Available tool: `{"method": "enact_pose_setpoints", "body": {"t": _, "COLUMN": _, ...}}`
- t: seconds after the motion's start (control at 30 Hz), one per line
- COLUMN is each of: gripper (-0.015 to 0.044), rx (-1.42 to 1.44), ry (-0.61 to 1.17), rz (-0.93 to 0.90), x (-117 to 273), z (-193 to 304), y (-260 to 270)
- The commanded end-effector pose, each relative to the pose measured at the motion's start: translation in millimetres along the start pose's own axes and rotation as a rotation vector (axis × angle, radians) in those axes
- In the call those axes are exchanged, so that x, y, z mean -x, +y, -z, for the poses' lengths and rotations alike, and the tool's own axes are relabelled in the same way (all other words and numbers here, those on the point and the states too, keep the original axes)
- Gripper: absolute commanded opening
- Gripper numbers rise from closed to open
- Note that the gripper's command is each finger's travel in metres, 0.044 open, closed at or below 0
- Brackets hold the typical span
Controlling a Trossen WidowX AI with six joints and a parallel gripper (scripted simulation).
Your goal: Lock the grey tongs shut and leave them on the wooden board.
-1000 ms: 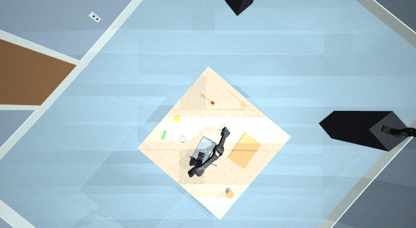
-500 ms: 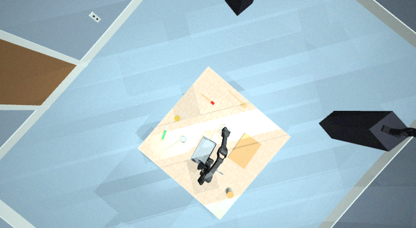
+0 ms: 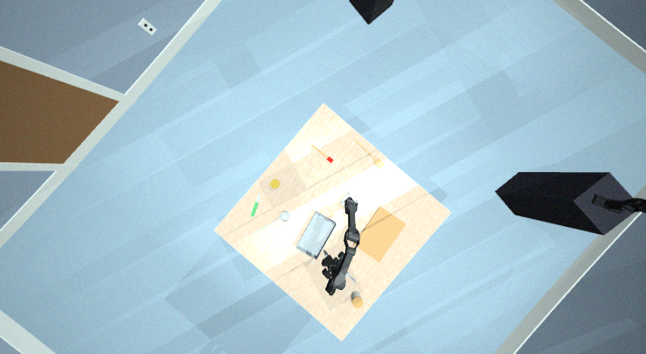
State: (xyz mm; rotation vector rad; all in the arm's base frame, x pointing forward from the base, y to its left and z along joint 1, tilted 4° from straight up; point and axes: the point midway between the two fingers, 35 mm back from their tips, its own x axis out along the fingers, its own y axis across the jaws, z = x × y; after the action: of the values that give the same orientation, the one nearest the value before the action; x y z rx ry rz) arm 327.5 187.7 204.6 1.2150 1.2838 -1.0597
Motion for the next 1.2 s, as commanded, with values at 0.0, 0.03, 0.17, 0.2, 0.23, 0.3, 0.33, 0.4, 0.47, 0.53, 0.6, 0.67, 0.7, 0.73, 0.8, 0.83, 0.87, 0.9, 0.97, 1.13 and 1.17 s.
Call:
{"method": "enact_pose_setpoints", "body": {"t": 0.0, "gripper": -0.0150, "rx": -0.076, "ry": 0.005, "rz": -0.008, "x": 4, "z": 24, "y": -16}}
{"method": "enact_pose_setpoints", "body": {"t": 0.03, "gripper": -0.0150, "rx": -0.094, "ry": 0.005, "rz": -0.007, "x": 4, "z": 29, "y": -19}}
{"method": "enact_pose_setpoints", "body": {"t": 0.17, "gripper": -0.0150, "rx": -0.165, "ry": 0.007, "rz": -0.004, "x": 5, "z": 48, "y": -35}}
{"method": "enact_pose_setpoints", "body": {"t": 0.2, "gripper": -0.0150, "rx": -0.184, "ry": 0.007, "rz": -0.003, "x": 5, "z": 53, "y": -39}}
{"method": "enact_pose_setpoints", "body": {"t": 0.23, "gripper": -0.0150, "rx": -0.202, "ry": 0.007, "rz": -0.002, "x": 5, "z": 57, "y": -43}}
{"method": "enact_pose_setpoints", "body": {"t": 0.3, "gripper": -0.0150, "rx": -0.237, "ry": 0.008, "rz": -0.001, "x": 5, "z": 66, "y": -51}}
{"method": "enact_pose_setpoints", "body": {"t": 0.33, "gripper": -0.0150, "rx": -0.255, "ry": 0.008, "rz": 0.000, "x": 5, "z": 71, "y": -56}}
{"method": "enact_pose_setpoints", "body": {"t": 0.4, "gripper": -0.0150, "rx": -0.292, "ry": 0.008, "rz": 0.002, "x": 6, "z": 79, "y": -64}}
{"method": "enact_pose_setpoints", "body": {"t": 0.47, "gripper": -0.0150, "rx": -0.316, "ry": 0.008, "rz": 0.004, "x": 6, "z": 84, "y": -70}}
{"method": "enact_pose_setpoints", "body": {"t": 0.53, "gripper": -0.0150, "rx": -0.319, "ry": 0.008, "rz": 0.004, "x": 6, "z": 85, "y": -71}}
{"method": "enact_pose_setpoints", "body": {"t": 0.6, "gripper": -0.0150, "rx": -0.319, "ry": 0.008, "rz": 0.004, "x": 6, "z": 85, "y": -71}}
{"method": "enact_pose_setpoints", "body": {"t": 0.67, "gripper": -0.0150, "rx": -0.319, "ry": 0.008, "rz": 0.004, "x": 6, "z": 85, "y": -71}}
{"method": "enact_pose_setpoints", "body": {"t": 0.7, "gripper": -0.0150, "rx": -0.312, "ry": 0.008, "rz": 0.004, "x": 6, "z": 85, "y": -71}}
{"method": "enact_pose_setpoints", "body": {"t": 0.73, "gripper": -0.0150, "rx": -0.299, "ry": 0.008, "rz": 0.004, "x": 6, "z": 86, "y": -72}}
{"method": "enact_pose_setpoints", "body": {"t": 0.8, "gripper": -0.0150, "rx": -0.251, "ry": 0.008, "rz": 0.004, "x": 6, "z": 87, "y": -74}}
{"method": "enact_pose_setpoints", "body": {"t": 0.83, "gripper": -0.0150, "rx": -0.217, "ry": 0.009, "rz": 0.003, "x": 6, "z": 89, "y": -75}}
{"method": "enact_pose_setpoints", "body": {"t": 0.87, "gripper": -0.0150, "rx": -0.178, "ry": 0.009, "rz": 0.003, "x": 6, "z": 90, "y": -77}}
{"method": "enact_pose_setpoints", "body": {"t": 0.9, "gripper": -0.0150, "rx": -0.137, "ry": 0.009, "rz": 0.003, "x": 6, "z": 92, "y": -78}}
{"method": "enact_pose_setpoints", "body": {"t": 0.97, "gripper": -0.0150, "rx": -0.054, "ry": 0.009, "rz": 0.003, "x": 6, "z": 95, "y": -82}}
{"method": "enact_pose_setpoints", "body": {"t": 1.13, "gripper": -0.0150, "rx": 0.152, "ry": 0.010, "rz": 0.003, "x": 6, "z": 102, "y": -91}}
{"method": "enact_pose_setpoints", "body": {"t": 1.17, "gripper": -0.0150, "rx": 0.193, "ry": 0.010, "rz": 0.004, "x": 6, "z": 103, "y": -93}}
